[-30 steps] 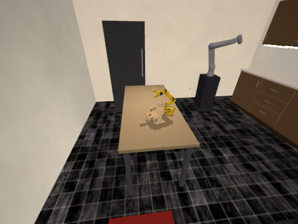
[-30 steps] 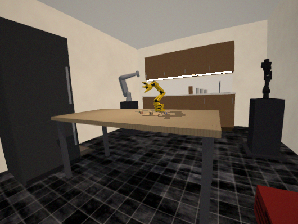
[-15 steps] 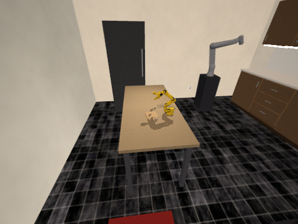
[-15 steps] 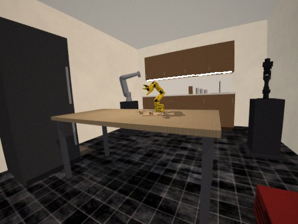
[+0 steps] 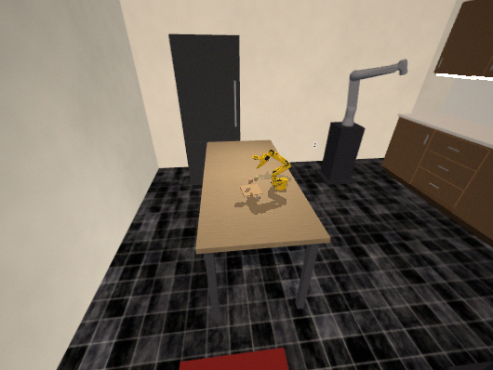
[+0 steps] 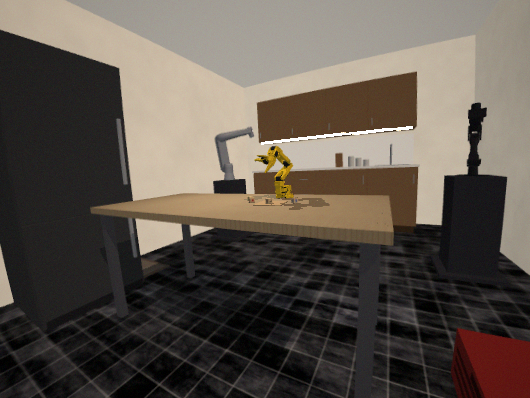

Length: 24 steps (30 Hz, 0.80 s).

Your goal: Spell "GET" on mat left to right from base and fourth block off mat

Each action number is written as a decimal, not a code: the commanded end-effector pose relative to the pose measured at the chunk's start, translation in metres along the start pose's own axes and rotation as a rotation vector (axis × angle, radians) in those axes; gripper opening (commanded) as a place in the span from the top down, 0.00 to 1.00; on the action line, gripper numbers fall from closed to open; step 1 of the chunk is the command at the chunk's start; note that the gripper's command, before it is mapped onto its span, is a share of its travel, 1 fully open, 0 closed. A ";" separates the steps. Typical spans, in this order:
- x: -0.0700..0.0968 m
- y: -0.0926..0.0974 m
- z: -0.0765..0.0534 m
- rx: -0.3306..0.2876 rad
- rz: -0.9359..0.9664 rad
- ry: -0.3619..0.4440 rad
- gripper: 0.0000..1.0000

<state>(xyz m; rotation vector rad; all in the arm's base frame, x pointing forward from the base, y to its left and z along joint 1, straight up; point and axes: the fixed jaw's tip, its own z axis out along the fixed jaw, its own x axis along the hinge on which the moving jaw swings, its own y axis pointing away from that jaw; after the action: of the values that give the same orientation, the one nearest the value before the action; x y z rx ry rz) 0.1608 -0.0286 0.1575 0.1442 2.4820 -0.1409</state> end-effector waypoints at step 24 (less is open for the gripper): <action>0.026 0.021 0.003 -0.085 -0.071 0.155 0.00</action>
<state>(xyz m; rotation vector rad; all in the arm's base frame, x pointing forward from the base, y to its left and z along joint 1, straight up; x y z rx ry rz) 0.1444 -0.0078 0.1345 0.0403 2.6598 -0.0612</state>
